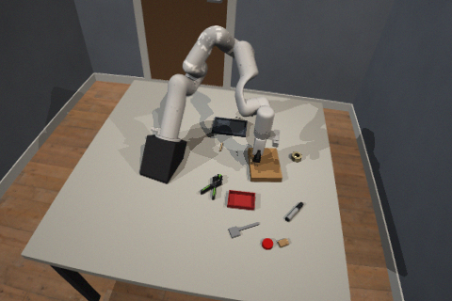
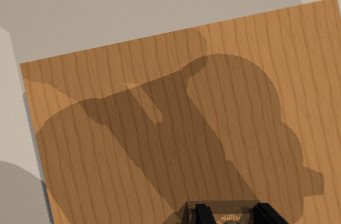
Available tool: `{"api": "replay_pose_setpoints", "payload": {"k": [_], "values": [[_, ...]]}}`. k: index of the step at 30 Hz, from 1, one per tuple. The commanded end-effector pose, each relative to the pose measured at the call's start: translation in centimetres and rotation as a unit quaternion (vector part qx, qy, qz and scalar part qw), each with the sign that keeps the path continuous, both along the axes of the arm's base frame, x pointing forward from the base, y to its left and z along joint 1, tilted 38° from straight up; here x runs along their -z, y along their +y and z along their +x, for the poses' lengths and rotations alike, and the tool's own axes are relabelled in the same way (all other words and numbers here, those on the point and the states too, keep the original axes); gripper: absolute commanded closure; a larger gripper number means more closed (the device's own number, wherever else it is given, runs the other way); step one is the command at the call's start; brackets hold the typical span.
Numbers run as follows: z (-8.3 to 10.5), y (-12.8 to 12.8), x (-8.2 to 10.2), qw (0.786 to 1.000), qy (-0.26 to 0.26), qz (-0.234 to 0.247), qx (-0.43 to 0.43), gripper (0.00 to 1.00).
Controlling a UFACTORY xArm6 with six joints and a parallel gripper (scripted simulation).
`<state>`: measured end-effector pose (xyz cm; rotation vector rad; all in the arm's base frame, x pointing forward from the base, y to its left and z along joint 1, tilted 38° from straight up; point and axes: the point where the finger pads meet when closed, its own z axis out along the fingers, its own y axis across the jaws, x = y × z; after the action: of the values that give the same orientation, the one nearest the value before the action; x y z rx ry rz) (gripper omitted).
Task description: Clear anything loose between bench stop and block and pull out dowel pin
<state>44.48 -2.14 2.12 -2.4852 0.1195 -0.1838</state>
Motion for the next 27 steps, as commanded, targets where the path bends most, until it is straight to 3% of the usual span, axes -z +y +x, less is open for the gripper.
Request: {"api": "replay_pose_setpoints", "payload": {"k": [1,4,5,12,13,18,19,26,27], "values": [[0.09,-0.08,-0.08,1.0,-0.001,-0.001,0.001,0.72],[0.09,-0.08,-0.08,1.0,-0.001,-0.001,0.001,0.72],[0.09,-0.08,-0.08,1.0,-0.001,-0.001,0.001,0.79],[0.09,-0.08,-0.08,1.0,-0.001,-0.001,0.001,0.79],[0.09,-0.08,-0.08,1.0,-0.001,-0.001,0.001,0.85],[0.09,-0.08,-0.08,1.0,-0.001,-0.001,0.001,0.85],[0.09,-0.08,-0.08,1.0,-0.001,-0.001,0.001,0.92],[0.09,-0.08,-0.08,1.0,-0.001,-0.001,0.001,0.92],[0.09,-0.08,-0.08,1.0,-0.001,-0.001,0.001,1.0]]}}
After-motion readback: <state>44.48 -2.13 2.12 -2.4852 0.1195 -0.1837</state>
